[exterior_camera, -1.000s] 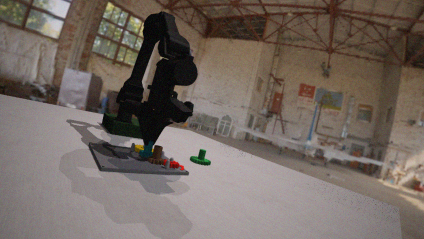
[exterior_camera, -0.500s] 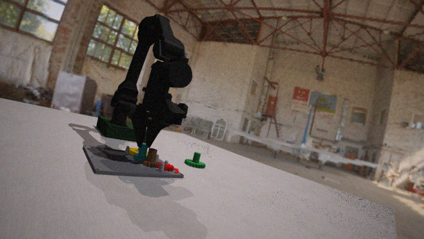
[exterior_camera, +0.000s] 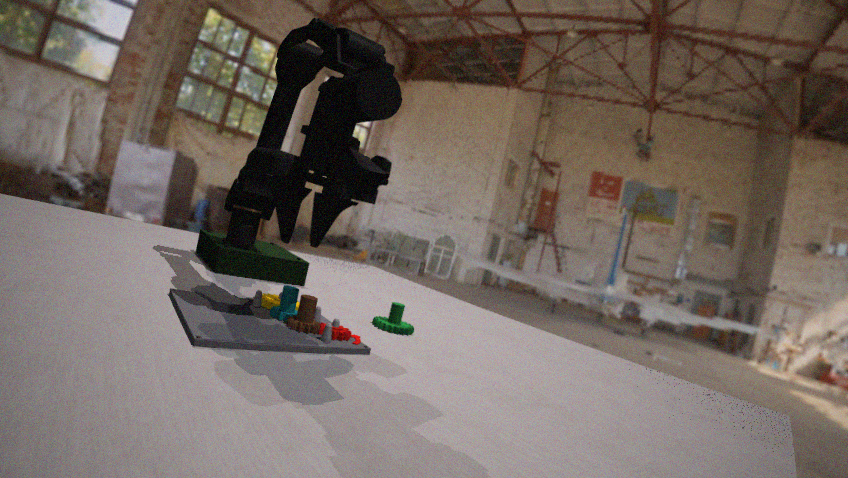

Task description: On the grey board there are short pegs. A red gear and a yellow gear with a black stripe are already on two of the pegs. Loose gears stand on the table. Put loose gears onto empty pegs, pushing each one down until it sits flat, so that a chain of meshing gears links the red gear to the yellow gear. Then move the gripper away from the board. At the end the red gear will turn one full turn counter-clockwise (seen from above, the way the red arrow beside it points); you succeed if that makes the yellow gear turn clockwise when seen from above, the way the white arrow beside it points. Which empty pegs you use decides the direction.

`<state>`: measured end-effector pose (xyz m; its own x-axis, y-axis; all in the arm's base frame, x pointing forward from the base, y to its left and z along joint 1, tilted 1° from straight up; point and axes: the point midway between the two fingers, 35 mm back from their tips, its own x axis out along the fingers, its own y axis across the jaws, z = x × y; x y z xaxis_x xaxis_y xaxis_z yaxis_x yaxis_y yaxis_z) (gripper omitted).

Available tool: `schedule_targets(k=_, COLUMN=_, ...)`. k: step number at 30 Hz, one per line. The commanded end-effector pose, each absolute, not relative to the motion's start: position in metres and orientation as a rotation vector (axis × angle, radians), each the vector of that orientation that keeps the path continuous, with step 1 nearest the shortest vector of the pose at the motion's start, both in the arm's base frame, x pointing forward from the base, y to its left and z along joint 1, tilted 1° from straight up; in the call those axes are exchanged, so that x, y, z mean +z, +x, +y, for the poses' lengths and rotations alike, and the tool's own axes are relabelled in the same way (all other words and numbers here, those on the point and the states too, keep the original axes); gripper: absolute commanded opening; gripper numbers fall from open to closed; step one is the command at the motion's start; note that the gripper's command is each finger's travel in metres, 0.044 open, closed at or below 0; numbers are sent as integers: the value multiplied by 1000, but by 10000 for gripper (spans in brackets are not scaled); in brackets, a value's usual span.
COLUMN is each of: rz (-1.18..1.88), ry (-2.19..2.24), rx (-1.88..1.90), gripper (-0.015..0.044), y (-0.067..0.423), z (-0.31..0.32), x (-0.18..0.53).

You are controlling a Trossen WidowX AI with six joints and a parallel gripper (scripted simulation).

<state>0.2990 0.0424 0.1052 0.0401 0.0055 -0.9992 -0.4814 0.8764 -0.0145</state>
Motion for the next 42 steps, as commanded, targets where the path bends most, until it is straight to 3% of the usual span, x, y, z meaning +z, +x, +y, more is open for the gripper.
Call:
schedule_targets(k=1, rz=1480, ry=-396, rx=385, gripper=324, y=297, z=42, x=129)
schedule_targets(k=6, rz=1480, ry=-396, rx=385, gripper=440, y=297, z=42, x=129)
schedule_targets(k=42, rz=1480, ry=-396, rx=385, gripper=440, y=297, z=42, x=129)
